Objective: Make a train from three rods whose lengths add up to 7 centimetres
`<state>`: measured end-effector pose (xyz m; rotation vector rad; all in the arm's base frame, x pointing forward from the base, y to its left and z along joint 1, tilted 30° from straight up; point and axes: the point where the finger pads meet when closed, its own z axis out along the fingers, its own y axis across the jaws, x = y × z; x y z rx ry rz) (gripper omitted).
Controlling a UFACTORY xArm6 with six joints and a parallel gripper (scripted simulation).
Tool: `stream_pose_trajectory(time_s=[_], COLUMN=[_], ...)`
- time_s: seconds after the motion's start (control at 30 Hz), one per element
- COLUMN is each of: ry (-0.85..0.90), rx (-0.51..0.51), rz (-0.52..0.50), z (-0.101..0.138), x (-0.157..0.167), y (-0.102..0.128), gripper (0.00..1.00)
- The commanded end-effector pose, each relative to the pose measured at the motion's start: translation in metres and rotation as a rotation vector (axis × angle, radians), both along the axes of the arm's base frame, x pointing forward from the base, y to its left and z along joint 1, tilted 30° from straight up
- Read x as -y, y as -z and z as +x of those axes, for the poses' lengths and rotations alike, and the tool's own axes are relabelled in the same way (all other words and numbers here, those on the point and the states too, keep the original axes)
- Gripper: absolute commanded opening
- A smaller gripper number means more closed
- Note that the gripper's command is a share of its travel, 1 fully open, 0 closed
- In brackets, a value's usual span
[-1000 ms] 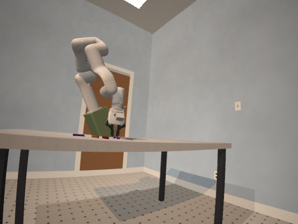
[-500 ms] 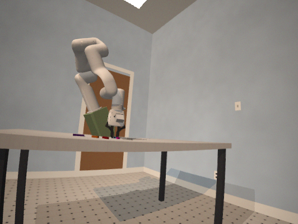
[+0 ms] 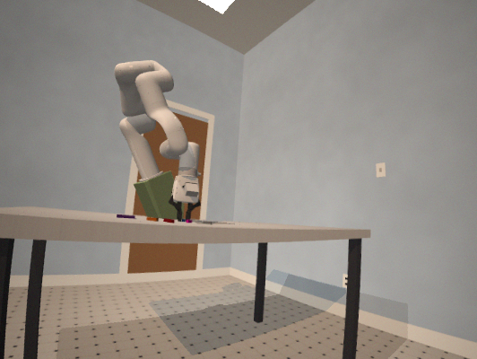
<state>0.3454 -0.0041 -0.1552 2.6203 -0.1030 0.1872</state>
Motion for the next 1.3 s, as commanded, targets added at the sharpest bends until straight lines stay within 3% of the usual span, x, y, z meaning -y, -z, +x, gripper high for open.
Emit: stream_pose_trajectory(time_s=[0.0, 0.63, 0.67, 1.27], ry=[-0.001, -0.001, -0.001, -0.001], rx=[0.002, 0.002, 0.002, 0.002], rz=[0.001, 0.001, 0.001, 0.001], z=[0.0010, 0.0010, 0.0010, 0.0010], x=[-0.0007, -0.0007, -0.0007, -0.0007], y=[-0.0005, -0.0005, -0.0005, -0.0005], gripper=[0.24, 0.24, 0.04, 0.04])
